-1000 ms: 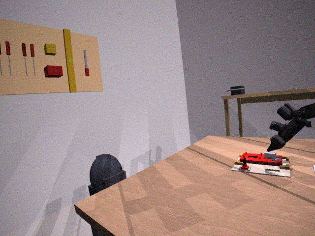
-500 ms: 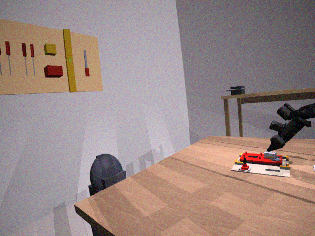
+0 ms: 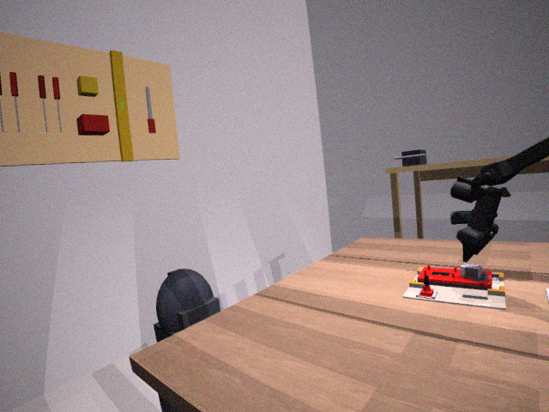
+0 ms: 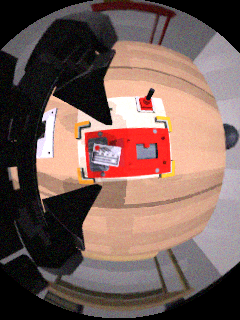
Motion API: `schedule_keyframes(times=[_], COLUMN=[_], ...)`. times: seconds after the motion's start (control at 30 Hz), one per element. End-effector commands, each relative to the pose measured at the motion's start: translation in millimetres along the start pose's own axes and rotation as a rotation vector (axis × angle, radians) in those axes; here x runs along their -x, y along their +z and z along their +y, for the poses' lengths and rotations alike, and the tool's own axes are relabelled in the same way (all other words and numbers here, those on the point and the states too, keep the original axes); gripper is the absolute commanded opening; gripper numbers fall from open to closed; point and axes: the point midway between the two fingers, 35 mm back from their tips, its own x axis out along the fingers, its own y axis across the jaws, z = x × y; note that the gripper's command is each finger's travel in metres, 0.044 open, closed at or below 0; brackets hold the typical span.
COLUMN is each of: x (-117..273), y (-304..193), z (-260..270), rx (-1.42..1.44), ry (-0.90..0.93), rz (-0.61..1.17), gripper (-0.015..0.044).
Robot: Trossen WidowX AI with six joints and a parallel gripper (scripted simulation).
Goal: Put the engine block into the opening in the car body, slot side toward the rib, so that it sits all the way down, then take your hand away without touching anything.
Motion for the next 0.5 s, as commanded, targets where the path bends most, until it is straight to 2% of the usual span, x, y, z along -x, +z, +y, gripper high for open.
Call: schedule_keyframes(times=[0.0, 0.2, 0.47], x=[1.6, 5.8, -4.0], y=[3.3, 9.2, 7.0], z=[0.0, 1.1, 1.4], rx=[0.001, 0.016, 0.016], ry=[-0.007, -0.019, -0.020], rz=[0.109, 0.285, 0.291], gripper=[0.0440, 0.0440, 0.0440])
